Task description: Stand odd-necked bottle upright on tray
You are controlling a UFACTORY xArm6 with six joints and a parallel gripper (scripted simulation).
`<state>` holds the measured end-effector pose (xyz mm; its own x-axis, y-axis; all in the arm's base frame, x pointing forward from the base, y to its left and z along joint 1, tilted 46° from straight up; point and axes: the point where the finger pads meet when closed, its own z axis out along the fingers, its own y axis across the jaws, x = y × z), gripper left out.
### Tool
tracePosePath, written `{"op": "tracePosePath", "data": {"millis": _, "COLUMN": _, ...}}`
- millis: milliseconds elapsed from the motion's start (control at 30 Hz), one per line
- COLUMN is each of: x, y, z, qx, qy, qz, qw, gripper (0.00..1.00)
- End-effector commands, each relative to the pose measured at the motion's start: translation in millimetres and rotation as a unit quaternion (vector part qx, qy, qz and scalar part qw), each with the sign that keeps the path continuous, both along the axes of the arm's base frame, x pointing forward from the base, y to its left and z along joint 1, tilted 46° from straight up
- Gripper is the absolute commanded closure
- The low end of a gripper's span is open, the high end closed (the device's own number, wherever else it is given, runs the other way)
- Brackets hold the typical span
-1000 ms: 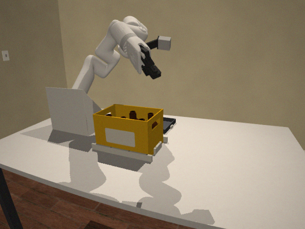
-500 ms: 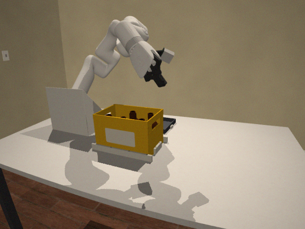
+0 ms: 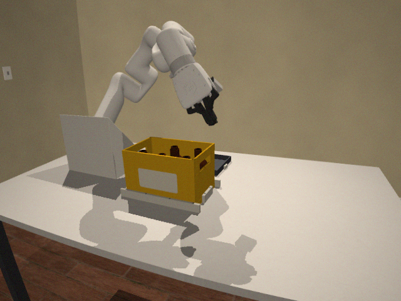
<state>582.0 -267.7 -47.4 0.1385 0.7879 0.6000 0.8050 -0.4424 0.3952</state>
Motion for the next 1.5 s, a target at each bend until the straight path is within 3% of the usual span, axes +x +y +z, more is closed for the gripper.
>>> {"op": "tracePosePath", "data": {"millis": 0, "x": -7, "y": 17, "z": 1, "qx": -0.017, "qy": -0.011, "qz": 0.081, "qw": 0.997, "gripper": 1.0}}
{"op": "tracePosePath", "data": {"millis": 333, "x": -27, "y": 44, "z": -1, "qx": -0.034, "qy": -0.025, "qz": 0.201, "qw": 0.979, "gripper": 1.0}}
{"op": "tracePosePath", "data": {"millis": 367, "x": -35, "y": 53, "z": -2, "qx": -0.037, "qy": -0.03, "qz": 0.243, "qw": 0.969, "gripper": 1.0}}
{"op": "tracePosePath", "data": {"millis": 567, "x": -54, "y": 70, "z": -4, "qx": -0.042, "qy": -0.041, "qz": 0.323, "qw": 0.945, "gripper": 1.0}}
{"op": "tracePosePath", "data": {"millis": 833, "x": -86, "y": 89, "z": -5, "qx": -0.039, "qy": -0.056, "qz": 0.435, "qw": 0.898, "gripper": 1.0}}
{"op": "tracePosePath", "data": {"millis": 900, "x": -86, "y": 89, "z": -5, "qx": -0.039, "qy": -0.056, "qz": 0.435, "qw": 0.898, "gripper": 1.0}}
{"op": "tracePosePath", "data": {"millis": 1033, "x": -98, "y": 94, "z": -5, "qx": -0.036, "qy": -0.061, "qz": 0.47, "qw": 0.88, "gripper": 1.0}}
{"op": "tracePosePath", "data": {"millis": 1200, "x": -101, "y": 96, "z": -5, "qx": -0.035, "qy": -0.062, "qz": 0.478, "qw": 0.875, "gripper": 1.0}}
{"op": "tracePosePath", "data": {"millis": 1233, "x": -101, "y": 96, "z": -5, "qx": -0.035, "qy": -0.062, "qz": 0.478, "qw": 0.875, "gripper": 0.35}}
{"op": "tracePosePath", "data": {"millis": 1467, "x": -101, "y": 96, "z": -5, "qx": -0.035, "qy": -0.062, "qz": 0.478, "qw": 0.875, "gripper": 0.35}}
